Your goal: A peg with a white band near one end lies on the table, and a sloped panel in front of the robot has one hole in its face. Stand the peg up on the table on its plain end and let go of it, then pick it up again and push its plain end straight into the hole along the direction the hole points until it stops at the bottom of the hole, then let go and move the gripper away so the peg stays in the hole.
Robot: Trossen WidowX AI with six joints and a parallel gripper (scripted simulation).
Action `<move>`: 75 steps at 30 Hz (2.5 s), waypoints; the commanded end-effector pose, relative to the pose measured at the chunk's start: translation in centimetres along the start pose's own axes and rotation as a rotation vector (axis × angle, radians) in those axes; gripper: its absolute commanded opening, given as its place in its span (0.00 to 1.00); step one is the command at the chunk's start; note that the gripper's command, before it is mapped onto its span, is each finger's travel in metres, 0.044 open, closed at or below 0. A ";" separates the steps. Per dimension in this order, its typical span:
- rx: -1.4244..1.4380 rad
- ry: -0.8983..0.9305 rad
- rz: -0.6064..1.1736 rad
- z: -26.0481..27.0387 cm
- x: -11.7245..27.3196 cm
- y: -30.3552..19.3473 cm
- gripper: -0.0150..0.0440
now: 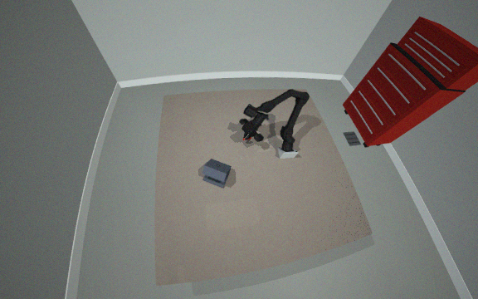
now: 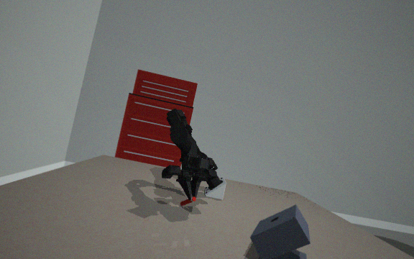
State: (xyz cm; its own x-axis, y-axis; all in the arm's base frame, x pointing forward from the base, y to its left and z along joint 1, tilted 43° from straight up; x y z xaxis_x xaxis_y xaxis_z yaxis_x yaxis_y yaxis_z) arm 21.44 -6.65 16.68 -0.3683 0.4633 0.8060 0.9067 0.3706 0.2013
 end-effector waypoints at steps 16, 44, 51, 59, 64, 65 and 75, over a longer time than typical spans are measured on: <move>0.007 0.039 -0.162 -0.3 0.9 -2.3 0.34; 0.010 0.088 -0.398 -1.0 1.7 -5.7 0.34; 0.011 0.100 -0.457 -1.2 1.7 -6.5 0.34; 0.012 0.115 -0.525 -1.4 1.7 -7.5 0.34; 0.013 0.124 -0.566 -1.6 1.7 -8.1 0.34; 0.013 0.125 -0.575 -1.6 1.7 -8.3 0.34; 0.015 0.144 -0.658 -1.8 1.5 -9.5 0.34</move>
State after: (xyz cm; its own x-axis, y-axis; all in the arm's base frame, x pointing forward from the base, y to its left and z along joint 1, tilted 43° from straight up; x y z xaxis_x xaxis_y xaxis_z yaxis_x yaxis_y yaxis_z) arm 13.03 -10.78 17.42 -0.8025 0.0543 0.5942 0.5198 0.5528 0.6514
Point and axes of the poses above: the point midway between the two fingers, 35 mm back from their tips, its own x axis back along the fingers, its own z axis across the jaws, y = z × x, the point moved 9 cm from there along x, back along the fingers, and after that the axes turned 12 degrees about -x, right-handed, at the moved point
